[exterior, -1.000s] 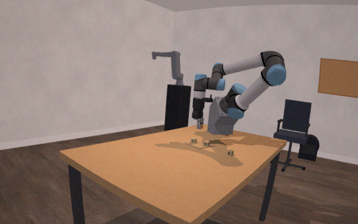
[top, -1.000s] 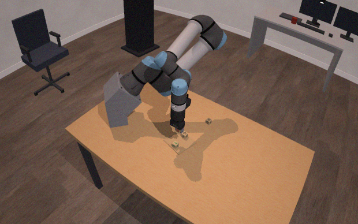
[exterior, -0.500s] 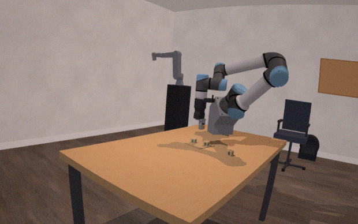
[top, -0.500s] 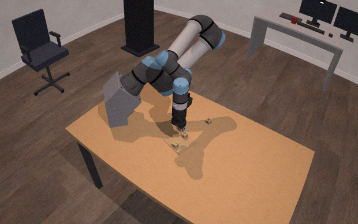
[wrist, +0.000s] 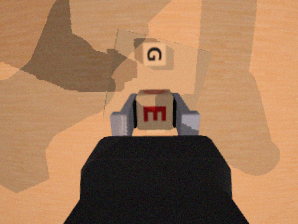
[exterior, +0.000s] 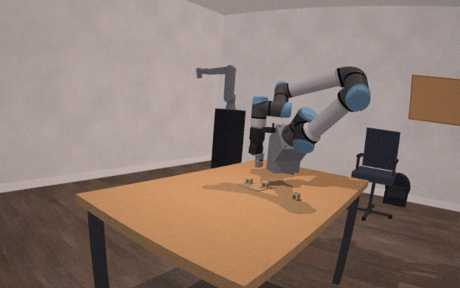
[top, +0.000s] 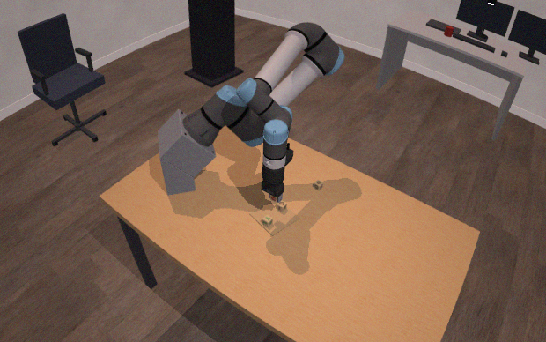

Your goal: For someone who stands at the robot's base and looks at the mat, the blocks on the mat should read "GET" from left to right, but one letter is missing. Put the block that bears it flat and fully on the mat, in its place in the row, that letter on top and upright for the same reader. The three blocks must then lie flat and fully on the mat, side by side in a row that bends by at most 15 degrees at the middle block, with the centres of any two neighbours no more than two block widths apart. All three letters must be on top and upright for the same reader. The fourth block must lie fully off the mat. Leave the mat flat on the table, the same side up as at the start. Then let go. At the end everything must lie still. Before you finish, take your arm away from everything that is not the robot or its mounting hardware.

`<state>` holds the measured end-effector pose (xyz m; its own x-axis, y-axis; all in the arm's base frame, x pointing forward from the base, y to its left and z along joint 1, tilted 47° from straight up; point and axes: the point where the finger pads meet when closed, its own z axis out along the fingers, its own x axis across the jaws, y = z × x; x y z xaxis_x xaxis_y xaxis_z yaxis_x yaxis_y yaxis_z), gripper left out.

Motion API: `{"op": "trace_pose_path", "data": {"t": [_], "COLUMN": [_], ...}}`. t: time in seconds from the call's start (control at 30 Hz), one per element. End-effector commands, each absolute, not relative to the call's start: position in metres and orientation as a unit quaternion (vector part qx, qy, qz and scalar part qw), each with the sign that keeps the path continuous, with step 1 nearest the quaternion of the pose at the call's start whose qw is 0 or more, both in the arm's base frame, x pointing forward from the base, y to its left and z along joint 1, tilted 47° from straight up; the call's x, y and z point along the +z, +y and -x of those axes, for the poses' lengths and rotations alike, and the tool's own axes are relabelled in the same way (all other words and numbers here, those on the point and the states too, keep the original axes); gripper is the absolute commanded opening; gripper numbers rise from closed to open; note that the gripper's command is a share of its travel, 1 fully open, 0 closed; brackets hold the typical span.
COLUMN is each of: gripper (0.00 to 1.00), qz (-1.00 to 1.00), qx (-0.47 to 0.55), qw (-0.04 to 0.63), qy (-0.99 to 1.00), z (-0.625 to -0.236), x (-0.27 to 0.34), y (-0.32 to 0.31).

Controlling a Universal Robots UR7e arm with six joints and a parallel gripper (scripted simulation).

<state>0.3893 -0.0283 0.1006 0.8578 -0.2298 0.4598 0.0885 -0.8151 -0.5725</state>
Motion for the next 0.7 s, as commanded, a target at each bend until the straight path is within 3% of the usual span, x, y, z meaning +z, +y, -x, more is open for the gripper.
{"op": "trace_pose_path", "data": {"t": [0.0, 0.67], "gripper": [0.57, 0.57], "qz": [0.915, 0.915], "qx": [-0.264, -0.264], "qw": [0.302, 0.302], "qy": [0.039, 0.039], "z": [-0.393, -0.416], "x": [0.096, 0.065], "y": [-0.025, 0.0]}}
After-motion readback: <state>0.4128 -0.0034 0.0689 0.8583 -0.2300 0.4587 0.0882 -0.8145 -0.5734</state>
